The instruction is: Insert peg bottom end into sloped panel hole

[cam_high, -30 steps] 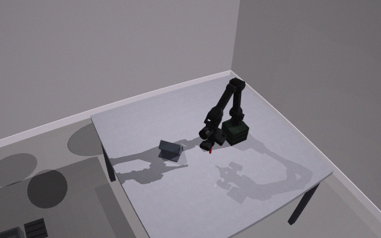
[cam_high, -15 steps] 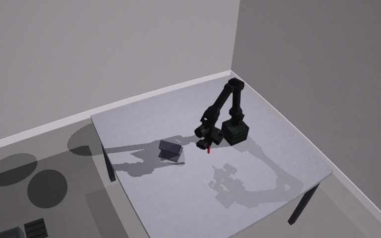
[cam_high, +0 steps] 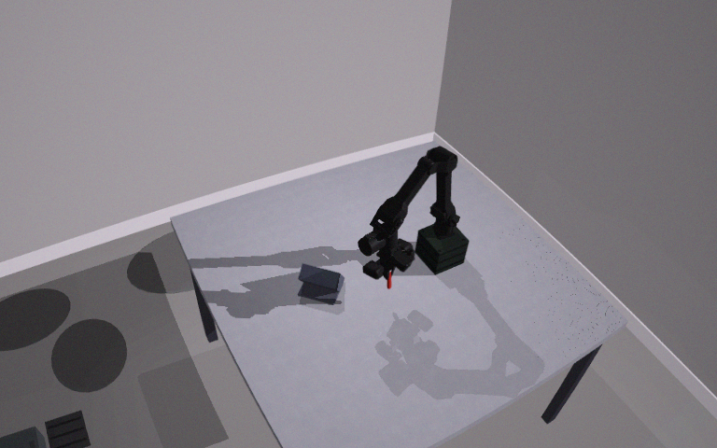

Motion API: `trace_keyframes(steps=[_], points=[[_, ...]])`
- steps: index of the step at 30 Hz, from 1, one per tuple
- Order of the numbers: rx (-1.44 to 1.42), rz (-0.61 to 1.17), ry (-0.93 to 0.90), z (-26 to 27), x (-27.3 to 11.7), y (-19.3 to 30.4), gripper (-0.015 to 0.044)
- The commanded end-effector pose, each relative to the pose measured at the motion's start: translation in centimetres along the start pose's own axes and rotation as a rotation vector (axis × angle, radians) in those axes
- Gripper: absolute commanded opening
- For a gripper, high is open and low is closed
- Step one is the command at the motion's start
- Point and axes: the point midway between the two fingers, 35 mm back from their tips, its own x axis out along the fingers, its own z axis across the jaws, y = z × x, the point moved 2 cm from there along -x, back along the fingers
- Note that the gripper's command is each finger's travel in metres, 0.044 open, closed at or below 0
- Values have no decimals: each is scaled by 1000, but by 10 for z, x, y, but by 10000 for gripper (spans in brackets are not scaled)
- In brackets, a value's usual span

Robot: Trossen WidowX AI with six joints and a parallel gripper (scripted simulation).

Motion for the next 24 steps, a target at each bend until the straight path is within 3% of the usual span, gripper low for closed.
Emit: trace_keyframes(steps=[1,24], points=[[26,-18,9,-2,0,4,0],[158,-99,42,-7,0,30,0]])
